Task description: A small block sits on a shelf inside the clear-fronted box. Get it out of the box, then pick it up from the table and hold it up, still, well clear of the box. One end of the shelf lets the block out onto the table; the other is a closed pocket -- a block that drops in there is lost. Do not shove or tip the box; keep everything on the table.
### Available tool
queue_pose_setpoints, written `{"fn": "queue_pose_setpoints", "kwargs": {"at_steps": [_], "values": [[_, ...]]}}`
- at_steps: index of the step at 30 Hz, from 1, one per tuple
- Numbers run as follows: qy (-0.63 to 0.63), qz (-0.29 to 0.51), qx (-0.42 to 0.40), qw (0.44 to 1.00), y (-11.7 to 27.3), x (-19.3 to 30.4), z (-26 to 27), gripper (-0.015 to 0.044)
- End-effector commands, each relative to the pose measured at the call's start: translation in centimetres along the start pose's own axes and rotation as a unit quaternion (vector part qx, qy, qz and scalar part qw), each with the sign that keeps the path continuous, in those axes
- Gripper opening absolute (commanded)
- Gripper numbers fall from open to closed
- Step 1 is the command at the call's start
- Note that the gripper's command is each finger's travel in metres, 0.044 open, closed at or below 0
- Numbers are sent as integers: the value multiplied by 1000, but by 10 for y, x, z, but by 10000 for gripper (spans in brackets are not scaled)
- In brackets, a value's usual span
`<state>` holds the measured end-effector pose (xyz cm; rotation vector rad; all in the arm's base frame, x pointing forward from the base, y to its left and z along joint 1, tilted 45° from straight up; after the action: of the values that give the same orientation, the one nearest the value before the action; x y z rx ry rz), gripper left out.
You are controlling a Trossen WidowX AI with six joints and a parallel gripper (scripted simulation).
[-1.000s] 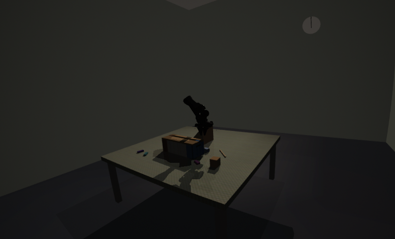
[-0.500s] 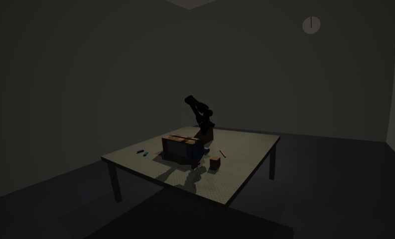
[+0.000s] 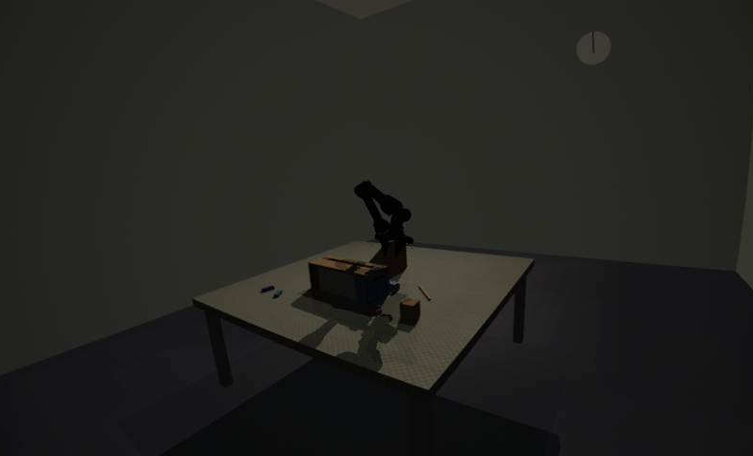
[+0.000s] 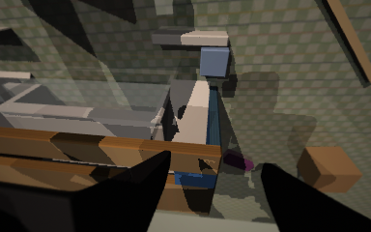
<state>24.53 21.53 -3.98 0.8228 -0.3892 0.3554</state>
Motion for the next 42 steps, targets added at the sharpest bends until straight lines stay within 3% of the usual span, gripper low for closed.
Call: {"fn": "queue_pose_setpoints", "kwargs": {"at_steps": [1, 5, 11, 42], "values": [[19, 5, -1, 1000, 0, 0, -1, 285], [19, 5, 0, 1000, -10, -4, -1, 285], [19, 6, -2, 1000, -84, -37, 9, 285], [20, 6, -2, 1000, -122, -52, 11, 285]]}}
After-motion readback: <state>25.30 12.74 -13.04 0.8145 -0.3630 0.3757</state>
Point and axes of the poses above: the point midway between the two fingers, 35 mm back from their tips, its own y axis back along the fingers, its own z axis across the jaws, x = y × z, the point moved 6 cm from there along y, back along the fingers, and after that the axes turned 8 degrees about -y, right-handed, at the moved point
